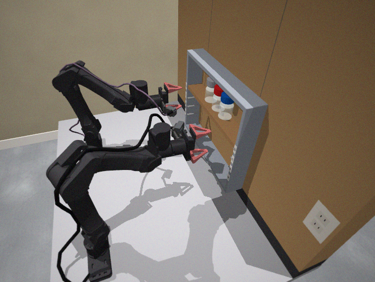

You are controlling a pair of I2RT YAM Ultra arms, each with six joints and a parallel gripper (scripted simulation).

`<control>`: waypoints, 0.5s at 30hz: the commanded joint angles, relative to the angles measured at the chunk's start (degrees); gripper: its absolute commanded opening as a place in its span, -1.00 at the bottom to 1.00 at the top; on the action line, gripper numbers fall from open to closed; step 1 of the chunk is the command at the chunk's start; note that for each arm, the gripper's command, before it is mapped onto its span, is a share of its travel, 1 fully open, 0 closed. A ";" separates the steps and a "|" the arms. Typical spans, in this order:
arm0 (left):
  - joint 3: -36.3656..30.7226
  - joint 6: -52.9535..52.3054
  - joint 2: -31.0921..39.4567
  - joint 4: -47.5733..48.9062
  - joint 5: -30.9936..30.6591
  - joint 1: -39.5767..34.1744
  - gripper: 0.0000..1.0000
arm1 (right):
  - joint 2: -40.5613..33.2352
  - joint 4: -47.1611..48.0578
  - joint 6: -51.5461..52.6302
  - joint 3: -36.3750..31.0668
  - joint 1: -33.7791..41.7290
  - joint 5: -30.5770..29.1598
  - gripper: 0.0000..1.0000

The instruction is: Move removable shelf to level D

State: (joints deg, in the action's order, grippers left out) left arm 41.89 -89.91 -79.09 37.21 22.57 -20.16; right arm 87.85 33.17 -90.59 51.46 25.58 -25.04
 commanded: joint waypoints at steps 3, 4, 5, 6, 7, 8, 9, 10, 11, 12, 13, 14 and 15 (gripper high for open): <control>-0.94 -0.10 1.72 -0.78 0.63 -0.76 1.00 | -2.49 1.18 0.61 -0.47 0.61 -0.52 1.00; -0.99 -0.10 1.80 -0.80 0.65 -0.79 1.00 | -2.56 1.17 0.61 -0.53 0.63 -0.54 1.00; -1.05 -0.10 1.87 -0.81 0.68 -0.82 1.00 | -2.63 1.17 0.61 -0.59 0.66 -0.57 1.00; -1.11 -0.10 1.95 -0.83 0.71 -0.85 1.00 | -2.70 1.16 0.61 -0.65 0.69 -0.60 1.00; -1.11 -0.10 1.95 -0.83 0.71 -0.85 1.00 | -2.70 1.16 0.61 -0.65 0.69 -0.60 1.00; -1.11 -0.10 1.95 -0.83 0.71 -0.85 1.00 | -2.70 1.16 0.61 -0.65 0.69 -0.60 1.00; -1.11 -0.10 1.96 -0.84 0.72 -0.86 1.00 | -2.71 1.15 0.61 -0.67 0.69 -0.61 1.00; -1.12 -0.10 1.96 -0.84 0.72 -0.86 1.00 | -2.72 1.15 0.61 -0.67 0.70 -0.61 1.00; -1.12 -0.10 1.96 -0.84 0.72 -0.86 1.00 | -2.72 1.15 0.61 -0.67 0.70 -0.61 1.00; -1.12 -0.10 1.96 -0.85 0.72 -0.86 1.00 | -2.72 1.15 0.60 -0.67 0.70 -0.61 1.00; -1.12 -0.10 1.96 -0.85 0.72 -0.86 1.00 | -2.72 1.15 0.60 -0.67 0.70 -0.61 1.00; -1.12 -0.10 1.96 -0.85 0.72 -0.86 1.00 | -2.72 1.15 0.60 -0.67 0.70 -0.61 1.00; -1.12 -0.10 1.96 -0.85 0.72 -0.86 1.00 | -2.72 1.15 0.60 -0.67 0.70 -0.61 1.00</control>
State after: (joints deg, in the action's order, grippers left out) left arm 41.45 -89.91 -78.48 37.04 22.83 -20.40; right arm 87.29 33.17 -90.59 50.98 25.80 -25.30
